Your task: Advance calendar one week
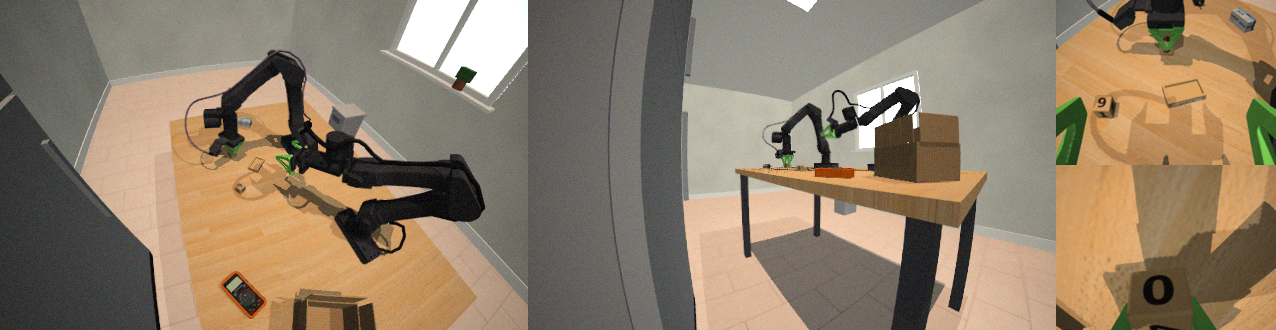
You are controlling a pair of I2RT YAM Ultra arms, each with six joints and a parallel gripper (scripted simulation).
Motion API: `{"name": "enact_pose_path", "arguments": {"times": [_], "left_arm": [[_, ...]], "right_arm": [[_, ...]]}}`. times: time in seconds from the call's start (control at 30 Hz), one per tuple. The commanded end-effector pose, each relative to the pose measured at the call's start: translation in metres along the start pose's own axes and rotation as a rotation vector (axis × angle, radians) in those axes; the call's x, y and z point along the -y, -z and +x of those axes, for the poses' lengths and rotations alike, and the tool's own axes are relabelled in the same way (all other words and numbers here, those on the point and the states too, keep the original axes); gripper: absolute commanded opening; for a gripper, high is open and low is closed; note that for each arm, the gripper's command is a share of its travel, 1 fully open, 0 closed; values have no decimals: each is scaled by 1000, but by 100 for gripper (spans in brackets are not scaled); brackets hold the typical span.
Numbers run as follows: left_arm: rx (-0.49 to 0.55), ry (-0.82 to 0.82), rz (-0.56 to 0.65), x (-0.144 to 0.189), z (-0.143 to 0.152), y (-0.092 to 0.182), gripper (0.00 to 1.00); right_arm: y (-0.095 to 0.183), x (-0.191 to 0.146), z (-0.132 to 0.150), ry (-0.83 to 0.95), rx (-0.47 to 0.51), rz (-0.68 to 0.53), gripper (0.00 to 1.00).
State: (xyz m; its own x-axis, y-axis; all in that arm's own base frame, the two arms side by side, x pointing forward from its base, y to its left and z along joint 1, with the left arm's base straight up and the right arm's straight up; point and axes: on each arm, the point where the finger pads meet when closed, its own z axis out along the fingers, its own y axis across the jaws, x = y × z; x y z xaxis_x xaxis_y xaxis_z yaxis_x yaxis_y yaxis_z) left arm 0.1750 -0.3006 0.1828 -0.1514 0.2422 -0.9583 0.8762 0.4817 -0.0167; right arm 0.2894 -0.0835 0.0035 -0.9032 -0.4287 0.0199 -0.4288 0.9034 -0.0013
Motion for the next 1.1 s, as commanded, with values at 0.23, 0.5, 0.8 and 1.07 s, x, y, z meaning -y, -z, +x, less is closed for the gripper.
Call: {"name": "enact_pose_path", "arguments": {"times": [0.23,0.5,0.8,1.07], "left_arm": [[45,-2,-4,1,-11,-4,100],[45,-2,-4,1,-11,-4,100],[42,-3,-4,0,-11,-2,100],[42,-3,-4,0,-11,-2,100]], "right_arm": [[6,8,-6,-528,12,-5,27],[6,8,-6,-790,10,-12,27],[7,9,-7,-1174,9,-17,27],[6,9,-7,-1442,3,-23,27]]}}
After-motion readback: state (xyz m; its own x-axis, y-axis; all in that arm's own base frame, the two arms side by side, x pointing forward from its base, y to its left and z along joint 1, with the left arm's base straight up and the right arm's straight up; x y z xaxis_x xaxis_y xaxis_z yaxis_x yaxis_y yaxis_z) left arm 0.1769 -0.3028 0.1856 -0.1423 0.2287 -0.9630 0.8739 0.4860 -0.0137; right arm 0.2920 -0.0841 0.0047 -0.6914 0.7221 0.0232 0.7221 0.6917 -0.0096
